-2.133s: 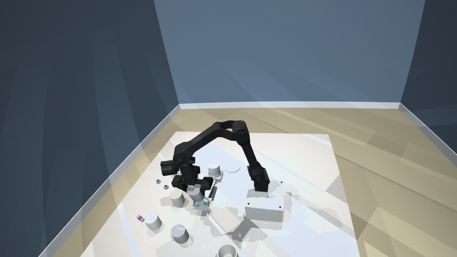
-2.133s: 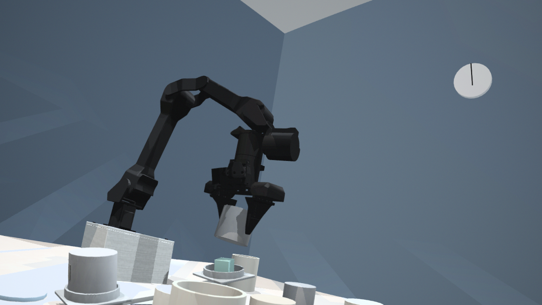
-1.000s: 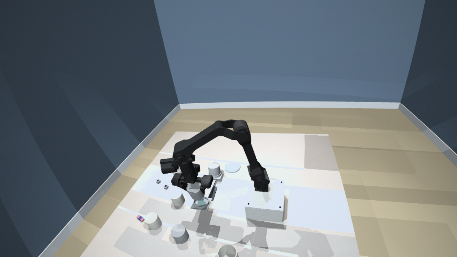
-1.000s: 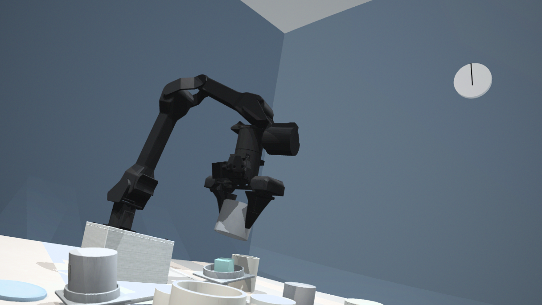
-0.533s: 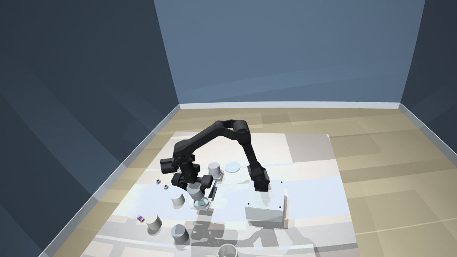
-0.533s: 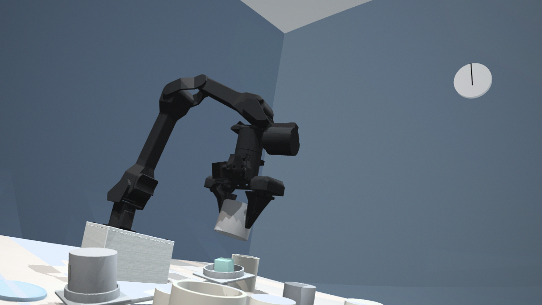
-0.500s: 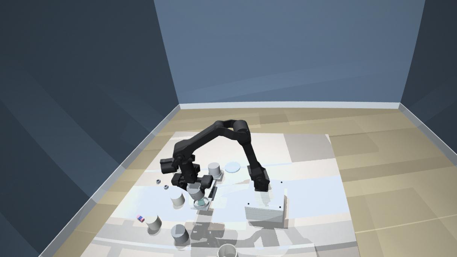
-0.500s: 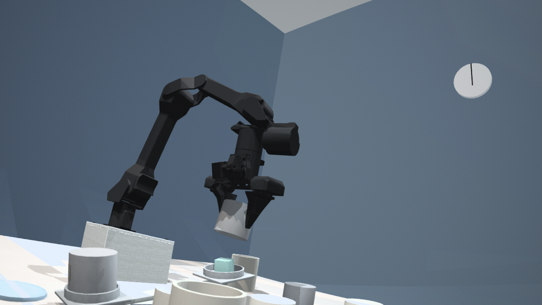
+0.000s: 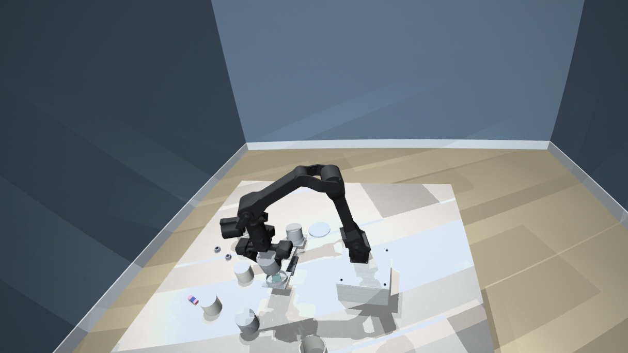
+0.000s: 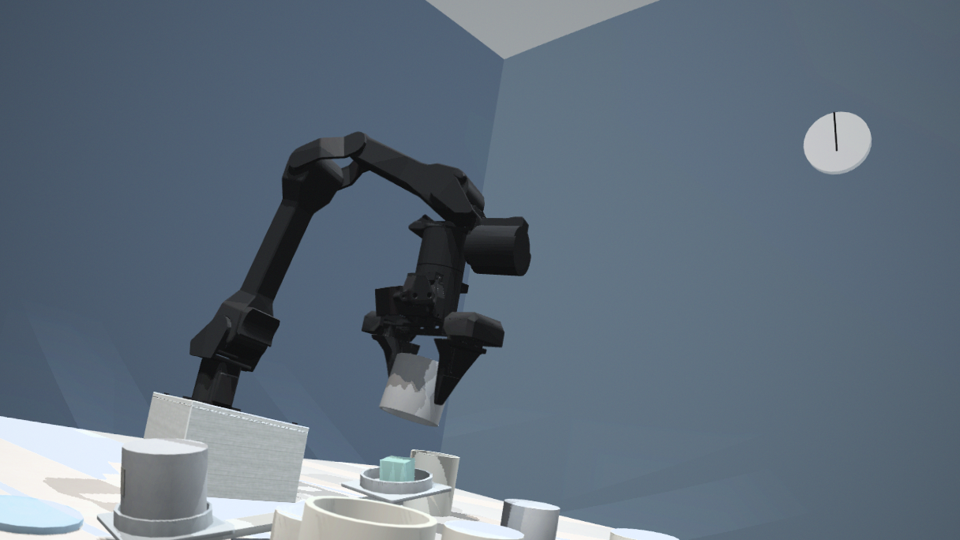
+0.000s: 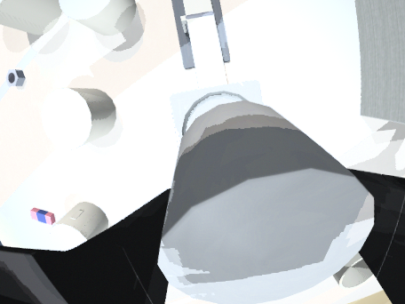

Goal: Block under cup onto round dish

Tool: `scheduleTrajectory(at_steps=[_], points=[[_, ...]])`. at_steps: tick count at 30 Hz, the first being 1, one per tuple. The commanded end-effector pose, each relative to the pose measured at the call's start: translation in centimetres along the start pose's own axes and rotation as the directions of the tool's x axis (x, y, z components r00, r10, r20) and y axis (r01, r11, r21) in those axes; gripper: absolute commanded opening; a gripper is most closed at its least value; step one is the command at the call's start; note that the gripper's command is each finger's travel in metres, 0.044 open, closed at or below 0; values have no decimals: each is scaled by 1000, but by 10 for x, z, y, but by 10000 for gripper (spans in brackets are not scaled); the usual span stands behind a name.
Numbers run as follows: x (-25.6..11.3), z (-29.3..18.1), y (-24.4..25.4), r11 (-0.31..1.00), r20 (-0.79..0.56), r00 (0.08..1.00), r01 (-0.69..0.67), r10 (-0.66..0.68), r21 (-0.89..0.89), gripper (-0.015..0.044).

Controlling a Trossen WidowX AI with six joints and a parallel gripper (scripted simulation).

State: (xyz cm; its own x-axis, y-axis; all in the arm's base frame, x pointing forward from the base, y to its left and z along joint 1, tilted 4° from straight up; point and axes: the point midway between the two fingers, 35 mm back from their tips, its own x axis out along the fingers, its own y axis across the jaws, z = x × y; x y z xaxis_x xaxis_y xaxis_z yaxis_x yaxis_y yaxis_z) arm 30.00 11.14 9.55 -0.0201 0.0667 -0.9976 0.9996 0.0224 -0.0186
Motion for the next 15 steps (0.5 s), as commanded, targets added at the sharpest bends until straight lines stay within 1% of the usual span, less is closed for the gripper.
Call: scheduleTrajectory(at_steps=[1, 15], points=[[2, -4, 0, 1000, -1, 1000, -2, 2, 0, 0], [53, -75, -28, 1000, -9, 1000, -6, 6, -3, 0]])
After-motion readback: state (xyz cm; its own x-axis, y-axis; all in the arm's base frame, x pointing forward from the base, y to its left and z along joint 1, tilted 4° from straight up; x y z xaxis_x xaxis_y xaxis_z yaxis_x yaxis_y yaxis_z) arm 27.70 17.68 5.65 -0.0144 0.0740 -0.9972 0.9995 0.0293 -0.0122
